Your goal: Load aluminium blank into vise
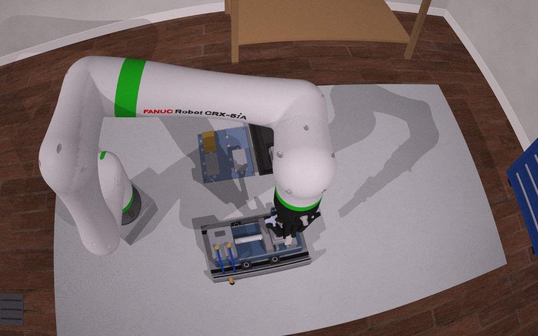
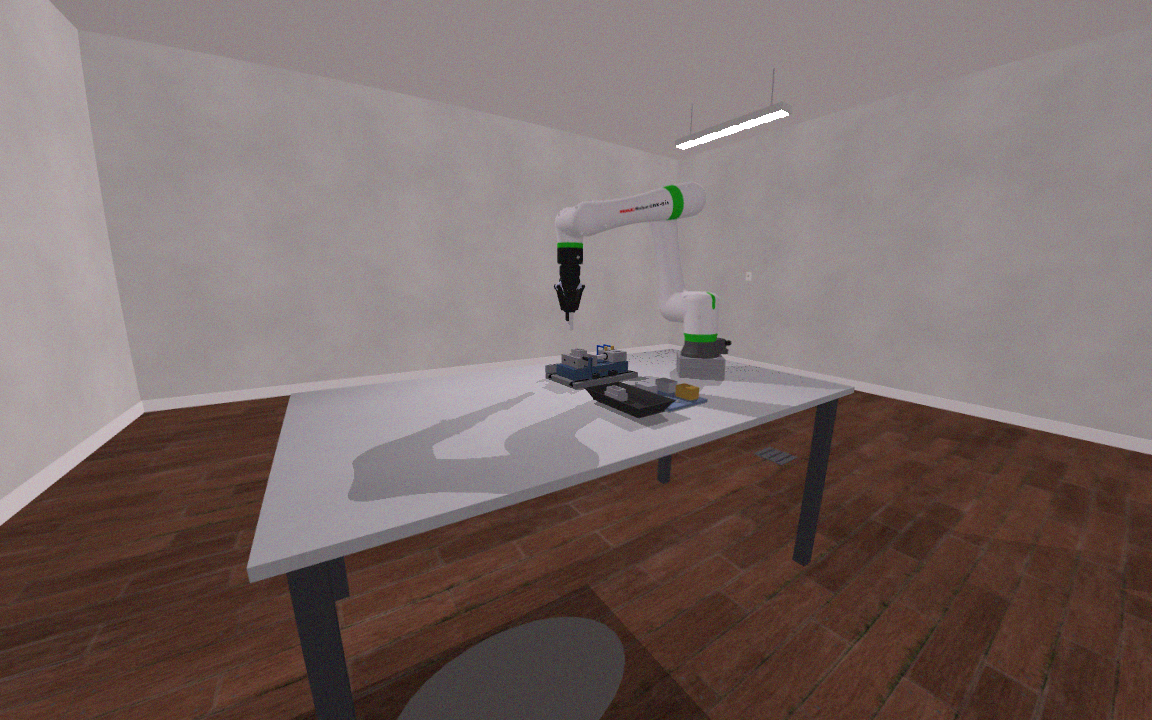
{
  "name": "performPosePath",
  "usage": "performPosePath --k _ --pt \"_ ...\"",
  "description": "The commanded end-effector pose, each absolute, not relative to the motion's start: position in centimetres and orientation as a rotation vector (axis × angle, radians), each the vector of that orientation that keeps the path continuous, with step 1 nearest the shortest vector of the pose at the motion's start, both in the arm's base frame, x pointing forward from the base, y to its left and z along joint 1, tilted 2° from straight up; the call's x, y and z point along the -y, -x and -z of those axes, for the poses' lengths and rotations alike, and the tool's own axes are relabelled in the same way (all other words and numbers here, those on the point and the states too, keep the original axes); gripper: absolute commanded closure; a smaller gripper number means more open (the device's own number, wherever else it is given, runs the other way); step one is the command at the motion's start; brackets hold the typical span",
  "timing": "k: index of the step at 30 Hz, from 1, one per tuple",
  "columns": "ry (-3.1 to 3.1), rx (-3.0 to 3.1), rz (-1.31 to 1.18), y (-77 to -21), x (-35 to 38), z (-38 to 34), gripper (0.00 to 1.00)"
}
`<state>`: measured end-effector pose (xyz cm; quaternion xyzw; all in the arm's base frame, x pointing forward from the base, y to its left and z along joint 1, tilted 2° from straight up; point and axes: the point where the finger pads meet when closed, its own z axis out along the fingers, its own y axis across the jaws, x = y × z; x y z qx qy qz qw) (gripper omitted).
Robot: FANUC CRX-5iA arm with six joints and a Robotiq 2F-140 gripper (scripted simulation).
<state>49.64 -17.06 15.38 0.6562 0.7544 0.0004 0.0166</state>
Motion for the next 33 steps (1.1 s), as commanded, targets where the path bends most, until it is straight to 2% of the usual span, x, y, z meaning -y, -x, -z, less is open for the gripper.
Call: performPosePath --k 1,10,18,19,33 --pt "-2.04 -2.345 -0.001 -49.7 17.1 -15.4 1.0" --pt "-2.04 -2.345 -0.001 -49.6 17.0 -15.4 1.0" --pt "-2.04 -2.345 -0.001 -48.5 11.6 -15.3 1.0" --pt "-2.04 -2.345 -0.001 -48.5 11.6 -15.3 0.6" --pt "-2.04 -2.345 -0.001 -48.5 11.6 -15.3 0.6"
